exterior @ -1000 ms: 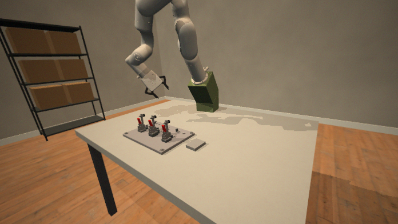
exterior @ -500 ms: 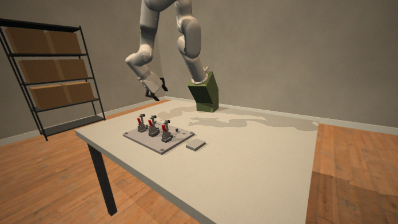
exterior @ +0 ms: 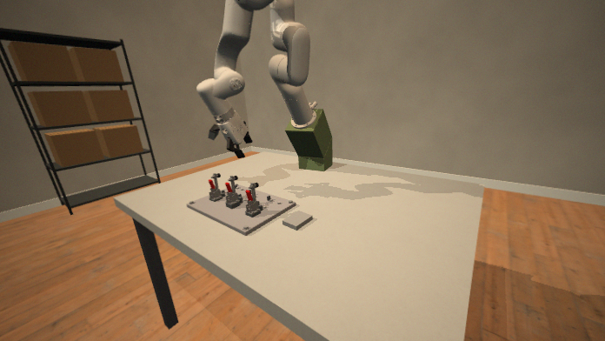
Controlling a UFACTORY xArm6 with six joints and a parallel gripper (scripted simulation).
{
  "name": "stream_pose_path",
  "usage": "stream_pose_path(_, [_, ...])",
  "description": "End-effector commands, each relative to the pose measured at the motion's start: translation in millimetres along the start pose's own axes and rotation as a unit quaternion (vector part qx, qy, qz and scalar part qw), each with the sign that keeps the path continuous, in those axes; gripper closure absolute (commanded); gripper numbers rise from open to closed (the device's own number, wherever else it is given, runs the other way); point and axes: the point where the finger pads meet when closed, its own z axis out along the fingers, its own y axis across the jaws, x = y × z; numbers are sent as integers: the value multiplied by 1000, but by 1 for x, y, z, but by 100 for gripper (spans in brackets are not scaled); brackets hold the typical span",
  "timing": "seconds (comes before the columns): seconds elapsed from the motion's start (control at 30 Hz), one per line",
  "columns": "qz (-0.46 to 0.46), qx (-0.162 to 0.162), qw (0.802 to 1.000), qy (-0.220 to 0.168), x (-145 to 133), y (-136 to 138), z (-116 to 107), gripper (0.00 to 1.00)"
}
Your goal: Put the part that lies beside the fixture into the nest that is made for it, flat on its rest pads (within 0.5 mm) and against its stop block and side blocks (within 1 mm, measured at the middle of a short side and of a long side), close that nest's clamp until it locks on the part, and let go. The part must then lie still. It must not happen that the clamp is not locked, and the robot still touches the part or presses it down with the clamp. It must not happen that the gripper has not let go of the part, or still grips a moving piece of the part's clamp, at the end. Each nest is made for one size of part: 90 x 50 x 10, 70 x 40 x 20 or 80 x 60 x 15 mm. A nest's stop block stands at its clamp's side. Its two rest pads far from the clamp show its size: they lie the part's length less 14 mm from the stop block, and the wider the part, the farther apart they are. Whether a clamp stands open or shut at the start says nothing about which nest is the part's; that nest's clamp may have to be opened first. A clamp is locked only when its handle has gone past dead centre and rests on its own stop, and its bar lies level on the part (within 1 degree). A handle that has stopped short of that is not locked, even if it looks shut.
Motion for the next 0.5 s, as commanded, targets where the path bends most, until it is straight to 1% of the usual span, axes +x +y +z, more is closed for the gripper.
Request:
stream_pose_path(0.0, [-51,10,998,24,-6,-13,-4,0])
stream_pose_path(0.03, [-87,17,995,38,-12,-21,-8,0])
stream_pose_path(0.07, [-103,20,994,44,-15,-25,-9,0])
stream_pose_path(0.23, [-160,33,984,64,-26,-39,-15,0])
stream_pose_path(0.37, [-226,50,969,87,-41,-55,-22,0])
stream_pose_path(0.4, [-228,50,969,87,-41,-55,-22,0])
stream_pose_path(0.47, [-267,62,956,101,-52,-65,-27,0])
